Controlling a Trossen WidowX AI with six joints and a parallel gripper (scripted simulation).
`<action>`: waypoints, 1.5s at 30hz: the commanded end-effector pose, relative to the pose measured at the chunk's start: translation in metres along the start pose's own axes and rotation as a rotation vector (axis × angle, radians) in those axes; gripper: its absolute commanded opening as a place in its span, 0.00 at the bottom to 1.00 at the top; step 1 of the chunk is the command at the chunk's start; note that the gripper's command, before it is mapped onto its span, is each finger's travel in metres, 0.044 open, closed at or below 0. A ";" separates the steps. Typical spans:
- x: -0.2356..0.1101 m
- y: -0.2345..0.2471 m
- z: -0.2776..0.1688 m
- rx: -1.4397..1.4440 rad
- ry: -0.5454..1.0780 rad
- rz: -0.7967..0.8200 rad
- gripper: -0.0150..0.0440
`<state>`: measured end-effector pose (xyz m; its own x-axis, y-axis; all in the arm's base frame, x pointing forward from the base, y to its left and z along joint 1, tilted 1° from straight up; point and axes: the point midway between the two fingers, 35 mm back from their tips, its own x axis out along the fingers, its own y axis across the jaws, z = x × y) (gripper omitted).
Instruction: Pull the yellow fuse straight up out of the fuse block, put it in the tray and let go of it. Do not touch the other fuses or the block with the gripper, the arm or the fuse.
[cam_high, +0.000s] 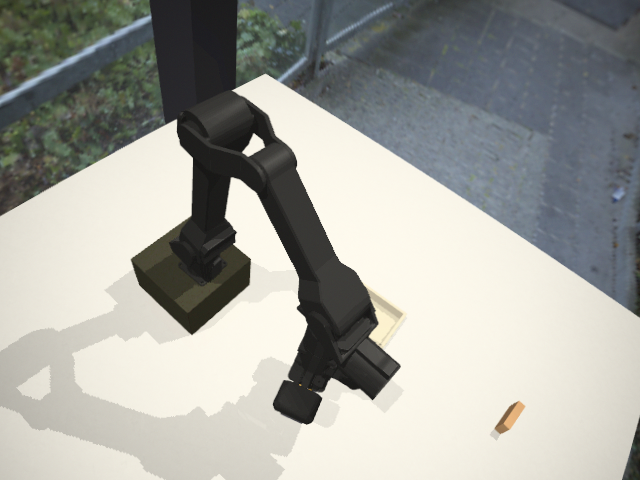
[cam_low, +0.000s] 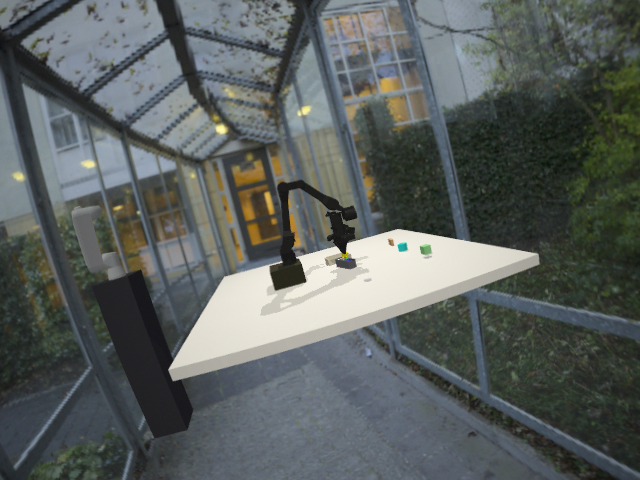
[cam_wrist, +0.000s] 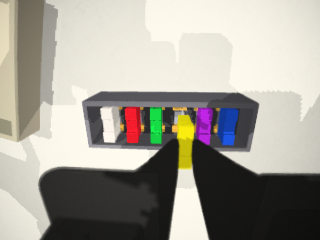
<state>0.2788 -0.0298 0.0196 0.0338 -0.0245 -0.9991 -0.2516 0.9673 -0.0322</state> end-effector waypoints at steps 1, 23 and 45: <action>-0.002 0.001 0.000 0.002 -0.003 0.004 0.25; -0.026 0.007 0.005 0.002 -0.003 0.005 0.25; -0.029 0.114 0.049 0.002 -0.007 0.016 0.25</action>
<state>0.2965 0.0778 0.0456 0.0360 -0.0115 -0.9993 -0.2510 0.9678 -0.0201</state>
